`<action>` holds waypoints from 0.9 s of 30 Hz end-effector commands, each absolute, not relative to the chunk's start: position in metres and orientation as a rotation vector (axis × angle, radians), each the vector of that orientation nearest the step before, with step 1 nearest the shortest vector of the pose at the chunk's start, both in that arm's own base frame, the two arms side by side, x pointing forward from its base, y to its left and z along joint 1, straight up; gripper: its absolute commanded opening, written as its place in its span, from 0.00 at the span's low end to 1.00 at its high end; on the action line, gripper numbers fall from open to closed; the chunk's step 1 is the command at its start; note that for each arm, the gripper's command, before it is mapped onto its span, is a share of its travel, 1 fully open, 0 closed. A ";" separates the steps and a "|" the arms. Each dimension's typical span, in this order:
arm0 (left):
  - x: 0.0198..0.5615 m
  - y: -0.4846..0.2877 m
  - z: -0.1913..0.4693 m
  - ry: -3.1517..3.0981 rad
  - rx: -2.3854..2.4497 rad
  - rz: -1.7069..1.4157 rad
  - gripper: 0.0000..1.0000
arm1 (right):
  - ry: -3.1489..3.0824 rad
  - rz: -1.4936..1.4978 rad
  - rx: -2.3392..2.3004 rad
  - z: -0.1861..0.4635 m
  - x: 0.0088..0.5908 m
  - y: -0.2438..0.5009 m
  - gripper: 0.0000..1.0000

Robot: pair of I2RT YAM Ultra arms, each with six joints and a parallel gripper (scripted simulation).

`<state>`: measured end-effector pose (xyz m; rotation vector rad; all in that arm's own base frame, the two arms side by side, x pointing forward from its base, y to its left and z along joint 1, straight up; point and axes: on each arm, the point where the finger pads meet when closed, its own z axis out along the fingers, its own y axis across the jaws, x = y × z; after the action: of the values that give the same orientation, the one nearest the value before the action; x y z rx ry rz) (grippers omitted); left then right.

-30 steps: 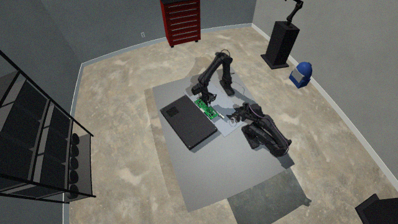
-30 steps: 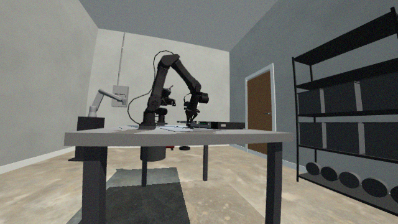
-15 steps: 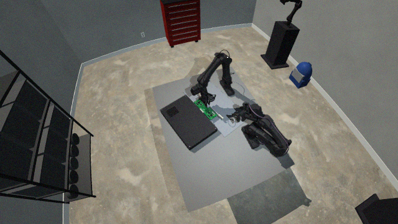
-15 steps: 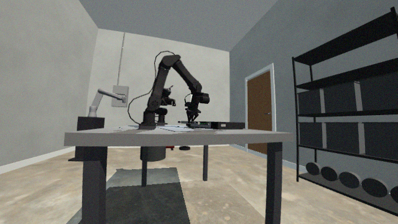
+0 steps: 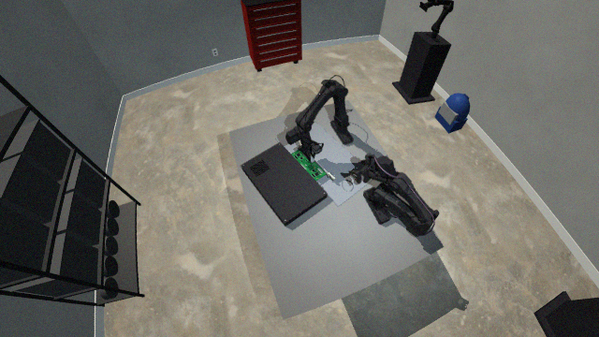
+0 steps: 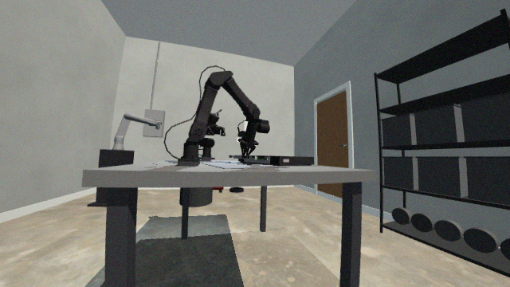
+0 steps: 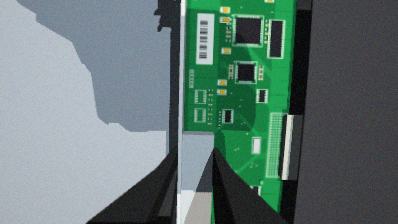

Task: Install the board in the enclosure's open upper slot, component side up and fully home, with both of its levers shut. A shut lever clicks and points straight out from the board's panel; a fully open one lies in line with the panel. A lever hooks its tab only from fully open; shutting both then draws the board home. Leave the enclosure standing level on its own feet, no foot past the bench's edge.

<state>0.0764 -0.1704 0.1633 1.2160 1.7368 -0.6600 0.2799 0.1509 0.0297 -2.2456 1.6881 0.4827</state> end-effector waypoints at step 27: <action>0.077 -0.172 0.173 1.710 1.198 -0.677 1.00 | 1.683 0.492 -2.222 0.041 0.300 0.156 0.19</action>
<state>0.0764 -0.1704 0.1633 1.2160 1.7367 -0.6601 0.2914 0.1534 0.0289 -2.2510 1.6981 0.4951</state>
